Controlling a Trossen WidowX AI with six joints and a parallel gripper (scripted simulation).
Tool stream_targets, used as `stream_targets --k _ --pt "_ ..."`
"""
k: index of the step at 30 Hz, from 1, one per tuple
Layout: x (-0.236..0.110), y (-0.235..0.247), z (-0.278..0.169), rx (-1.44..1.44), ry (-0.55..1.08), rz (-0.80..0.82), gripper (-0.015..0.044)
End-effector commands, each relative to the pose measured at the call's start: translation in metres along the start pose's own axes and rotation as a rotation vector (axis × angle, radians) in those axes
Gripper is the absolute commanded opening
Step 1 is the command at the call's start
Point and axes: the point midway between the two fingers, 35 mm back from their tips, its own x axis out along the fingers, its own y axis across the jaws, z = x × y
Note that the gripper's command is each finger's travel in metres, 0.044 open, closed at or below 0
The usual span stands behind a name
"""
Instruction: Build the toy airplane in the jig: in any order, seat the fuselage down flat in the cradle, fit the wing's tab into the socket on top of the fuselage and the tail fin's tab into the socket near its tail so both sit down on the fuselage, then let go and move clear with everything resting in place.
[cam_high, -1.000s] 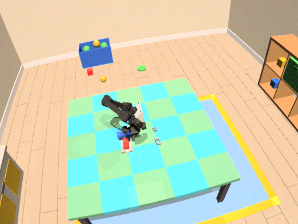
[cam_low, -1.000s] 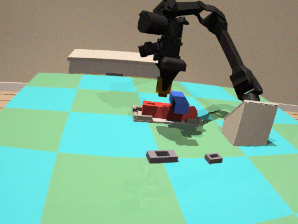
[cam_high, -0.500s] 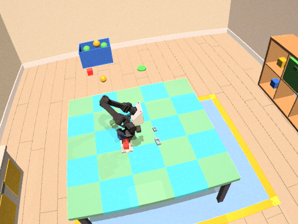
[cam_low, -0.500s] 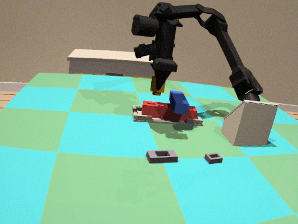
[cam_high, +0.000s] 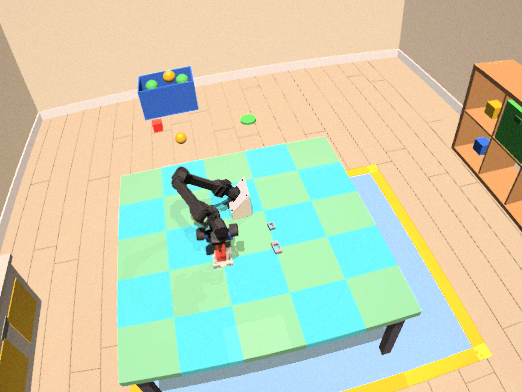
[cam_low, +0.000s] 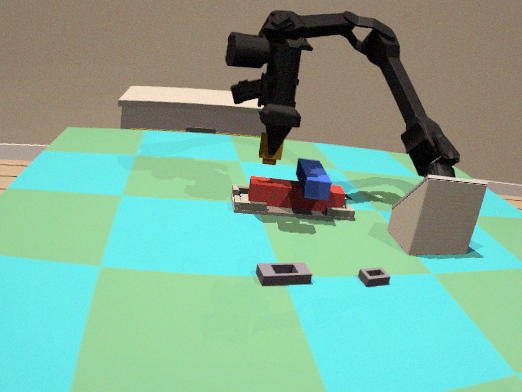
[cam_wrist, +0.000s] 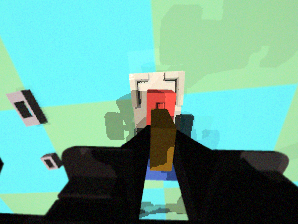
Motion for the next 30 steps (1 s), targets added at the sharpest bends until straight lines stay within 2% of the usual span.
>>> stream_targets --k 1,2,30 --pt "0.0013 -0.0061 0.0006 0.000 0.000 -0.008 0.0053" --pt "0.0015 -0.0060 0.0005 0.000 0.000 -0.008 0.0067" --pt "0.0052 -0.0069 0.0013 0.000 0.000 -0.007 0.0067"
